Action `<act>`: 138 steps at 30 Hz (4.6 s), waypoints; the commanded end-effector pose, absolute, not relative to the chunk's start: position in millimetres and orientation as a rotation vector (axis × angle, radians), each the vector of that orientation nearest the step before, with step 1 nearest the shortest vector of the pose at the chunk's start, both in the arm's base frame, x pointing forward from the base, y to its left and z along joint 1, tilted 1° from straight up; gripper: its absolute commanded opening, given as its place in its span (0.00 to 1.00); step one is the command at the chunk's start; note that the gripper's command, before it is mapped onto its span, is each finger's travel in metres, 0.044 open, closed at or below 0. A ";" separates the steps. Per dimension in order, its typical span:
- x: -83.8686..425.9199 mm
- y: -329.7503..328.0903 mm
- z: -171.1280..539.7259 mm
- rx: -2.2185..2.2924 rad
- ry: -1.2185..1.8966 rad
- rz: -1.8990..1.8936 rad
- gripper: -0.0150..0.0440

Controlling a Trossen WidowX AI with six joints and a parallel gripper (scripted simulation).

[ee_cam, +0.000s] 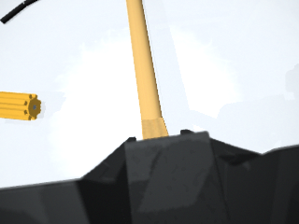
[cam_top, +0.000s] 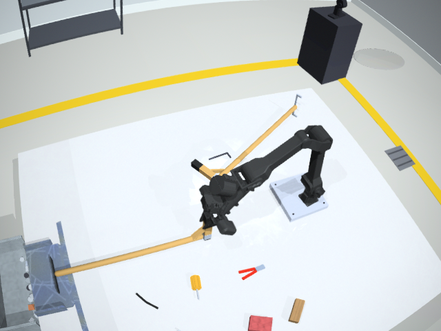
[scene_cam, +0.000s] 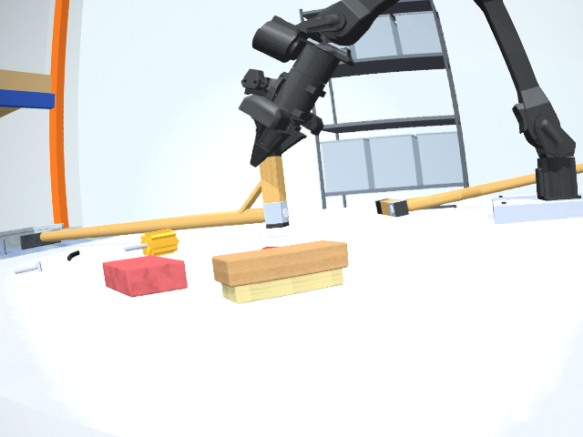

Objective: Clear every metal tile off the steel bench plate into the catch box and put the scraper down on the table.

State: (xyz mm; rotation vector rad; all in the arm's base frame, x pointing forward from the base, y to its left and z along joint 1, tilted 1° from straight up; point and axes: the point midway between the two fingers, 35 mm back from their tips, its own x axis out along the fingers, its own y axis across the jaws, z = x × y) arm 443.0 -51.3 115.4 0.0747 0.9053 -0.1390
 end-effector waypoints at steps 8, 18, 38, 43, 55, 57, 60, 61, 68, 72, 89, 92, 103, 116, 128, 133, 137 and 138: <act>426.2 -49.6 122.5 0.076 0.882 -0.145 0.25; 410.4 -47.6 121.1 0.076 0.881 -0.144 0.25; 378.7 -43.7 115.7 0.076 0.880 -0.144 0.25; 371.0 -42.8 113.8 0.076 0.880 -0.144 0.25; 352.5 -40.5 108.6 0.076 0.880 -0.144 0.25; 349.4 -40.2 107.6 0.076 0.879 -0.144 0.25; 344.8 -39.6 106.1 0.076 0.879 -0.144 0.25; 343.3 -39.5 105.5 0.076 0.879 -0.144 0.25; 344.3 -39.4 104.4 0.075 0.886 -0.142 0.25; 344.3 -39.2 103.3 0.075 0.890 -0.141 0.25; 343.9 -39.0 101.7 0.074 0.896 -0.139 0.25; 343.9 -39.0 101.7 0.074 0.896 -0.139 0.25; 343.9 -39.0 101.7 0.074 0.896 -0.139 0.25; 343.9 -39.0 101.7 0.074 0.896 -0.139 0.25; 343.8 -39.0 101.6 0.074 0.897 -0.139 0.25; 343.0 -39.4 101.5 0.075 0.898 -0.140 0.25; 340.7 -40.3 100.9 0.077 0.900 -0.144 0.25; 340.7 -40.3 100.9 0.077 0.900 -0.144 0.25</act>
